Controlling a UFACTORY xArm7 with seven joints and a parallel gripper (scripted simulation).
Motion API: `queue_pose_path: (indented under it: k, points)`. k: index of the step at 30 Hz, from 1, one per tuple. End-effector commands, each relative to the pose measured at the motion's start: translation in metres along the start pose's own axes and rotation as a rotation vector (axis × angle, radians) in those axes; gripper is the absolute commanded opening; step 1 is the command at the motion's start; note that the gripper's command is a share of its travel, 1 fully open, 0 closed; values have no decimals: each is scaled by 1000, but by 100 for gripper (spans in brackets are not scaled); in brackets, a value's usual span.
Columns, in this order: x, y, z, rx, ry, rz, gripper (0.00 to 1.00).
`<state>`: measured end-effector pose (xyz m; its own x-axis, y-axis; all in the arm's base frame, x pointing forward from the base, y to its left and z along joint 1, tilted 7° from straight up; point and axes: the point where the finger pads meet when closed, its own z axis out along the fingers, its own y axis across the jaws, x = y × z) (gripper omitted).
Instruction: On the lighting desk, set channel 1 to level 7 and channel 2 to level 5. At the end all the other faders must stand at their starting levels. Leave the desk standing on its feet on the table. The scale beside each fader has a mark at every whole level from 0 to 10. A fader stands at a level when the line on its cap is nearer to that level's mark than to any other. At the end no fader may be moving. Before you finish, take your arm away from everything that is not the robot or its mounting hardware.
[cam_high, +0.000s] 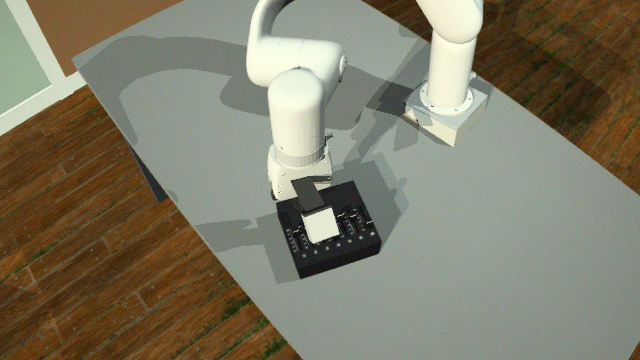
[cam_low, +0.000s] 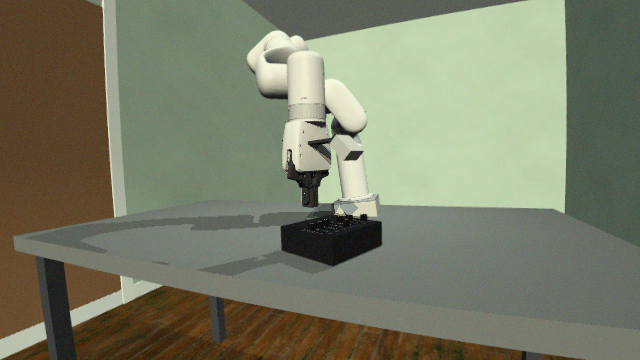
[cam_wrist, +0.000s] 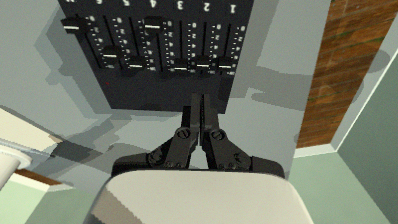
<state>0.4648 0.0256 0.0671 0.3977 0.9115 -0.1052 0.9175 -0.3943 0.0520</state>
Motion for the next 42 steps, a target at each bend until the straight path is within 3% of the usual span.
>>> queue_pose_path:
  k: [1,42]
  points:
    - [1,1,-1,-3,2,0,0]
    - [0,1,21,-3,1,0,0]
